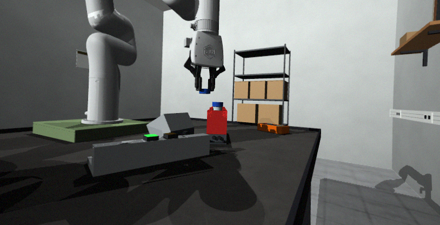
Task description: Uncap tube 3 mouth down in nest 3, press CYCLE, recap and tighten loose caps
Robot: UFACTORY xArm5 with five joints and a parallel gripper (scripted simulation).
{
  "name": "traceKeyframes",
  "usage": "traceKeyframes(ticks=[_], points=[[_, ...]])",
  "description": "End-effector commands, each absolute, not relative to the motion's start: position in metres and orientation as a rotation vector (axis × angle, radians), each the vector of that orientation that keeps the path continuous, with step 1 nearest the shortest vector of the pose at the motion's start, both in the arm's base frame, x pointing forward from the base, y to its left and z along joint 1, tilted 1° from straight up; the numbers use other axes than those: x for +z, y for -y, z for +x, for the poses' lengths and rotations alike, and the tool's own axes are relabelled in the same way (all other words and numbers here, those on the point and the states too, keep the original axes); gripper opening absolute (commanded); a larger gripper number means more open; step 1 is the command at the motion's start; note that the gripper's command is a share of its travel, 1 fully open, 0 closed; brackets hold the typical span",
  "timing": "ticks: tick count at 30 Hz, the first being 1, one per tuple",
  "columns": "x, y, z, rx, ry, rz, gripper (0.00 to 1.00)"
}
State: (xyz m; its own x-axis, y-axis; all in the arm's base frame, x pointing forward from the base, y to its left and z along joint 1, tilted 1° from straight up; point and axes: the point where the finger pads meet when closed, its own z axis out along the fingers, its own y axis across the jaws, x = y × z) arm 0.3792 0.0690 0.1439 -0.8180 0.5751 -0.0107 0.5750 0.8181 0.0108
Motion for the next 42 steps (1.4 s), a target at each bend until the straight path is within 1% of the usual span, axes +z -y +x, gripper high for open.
traceKeyframes(ticks=[1,8,17,26,42], points=[[0.145,-0.104,0.383,0.006,-2.978,0.944,0.0],[0.145,-0.149,0.386,0.007,-2.978,0.944,0.0],[0.145,-0.149,0.386,0.007,-2.978,0.944,0.0],[0.12,-0.149,0.386,0.007,-2.978,0.944,0.0],[0.118,-0.149,0.386,0.007,-2.978,0.944,0.0]])
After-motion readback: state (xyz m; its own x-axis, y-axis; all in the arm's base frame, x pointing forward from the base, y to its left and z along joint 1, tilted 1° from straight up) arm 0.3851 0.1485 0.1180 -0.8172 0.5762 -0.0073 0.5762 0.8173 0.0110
